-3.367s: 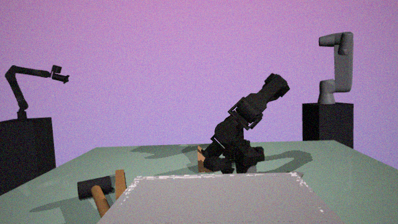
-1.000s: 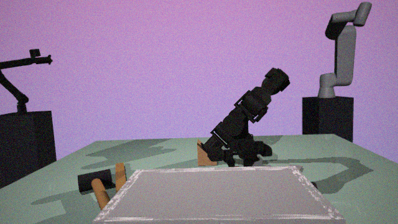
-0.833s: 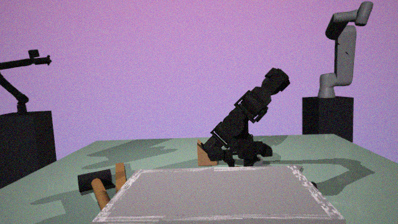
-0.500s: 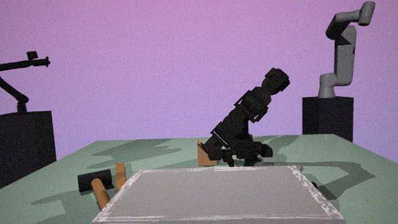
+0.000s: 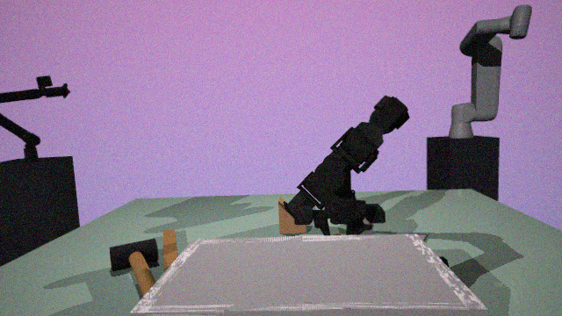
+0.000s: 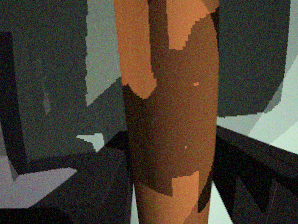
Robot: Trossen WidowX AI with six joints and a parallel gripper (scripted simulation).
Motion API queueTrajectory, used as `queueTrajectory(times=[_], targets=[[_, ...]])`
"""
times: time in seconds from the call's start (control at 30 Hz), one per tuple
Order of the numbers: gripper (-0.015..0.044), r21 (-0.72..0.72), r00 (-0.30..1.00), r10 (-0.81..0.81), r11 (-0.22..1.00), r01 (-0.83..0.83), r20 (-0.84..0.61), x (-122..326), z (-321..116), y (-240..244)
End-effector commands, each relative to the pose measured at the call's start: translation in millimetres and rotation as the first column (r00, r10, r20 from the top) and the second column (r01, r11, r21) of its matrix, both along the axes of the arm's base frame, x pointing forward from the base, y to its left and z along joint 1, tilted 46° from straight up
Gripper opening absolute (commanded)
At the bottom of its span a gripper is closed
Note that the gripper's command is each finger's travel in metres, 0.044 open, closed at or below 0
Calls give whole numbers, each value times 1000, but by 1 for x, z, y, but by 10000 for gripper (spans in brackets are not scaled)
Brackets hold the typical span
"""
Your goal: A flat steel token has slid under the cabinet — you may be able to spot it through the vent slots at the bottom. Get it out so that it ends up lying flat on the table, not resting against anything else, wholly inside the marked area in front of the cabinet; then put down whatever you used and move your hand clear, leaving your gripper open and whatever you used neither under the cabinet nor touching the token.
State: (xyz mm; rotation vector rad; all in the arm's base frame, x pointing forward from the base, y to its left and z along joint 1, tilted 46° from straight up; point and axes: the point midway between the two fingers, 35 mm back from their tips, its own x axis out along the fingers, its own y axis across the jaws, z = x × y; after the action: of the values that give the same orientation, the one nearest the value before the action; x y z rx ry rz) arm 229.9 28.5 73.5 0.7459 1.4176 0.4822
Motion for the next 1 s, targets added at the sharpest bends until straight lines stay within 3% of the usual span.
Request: queueTrajectory(times=[0.0, 0.5, 0.73, 0.83, 0.97], targets=[[0, 3, 1000, -16, 1000, 16, -6, 2, 1, 0], [0, 2, 1000, -9, 1000, 9, 2, 19, 1, -4], [184, -2, 1000, -2, 1000, 2, 1, 15, 0, -3], [200, -3, 1000, -3, 1000, 3, 1, 15, 0, -3], [270, 2, 1000, -9, 1000, 9, 2, 15, 0, -4]])
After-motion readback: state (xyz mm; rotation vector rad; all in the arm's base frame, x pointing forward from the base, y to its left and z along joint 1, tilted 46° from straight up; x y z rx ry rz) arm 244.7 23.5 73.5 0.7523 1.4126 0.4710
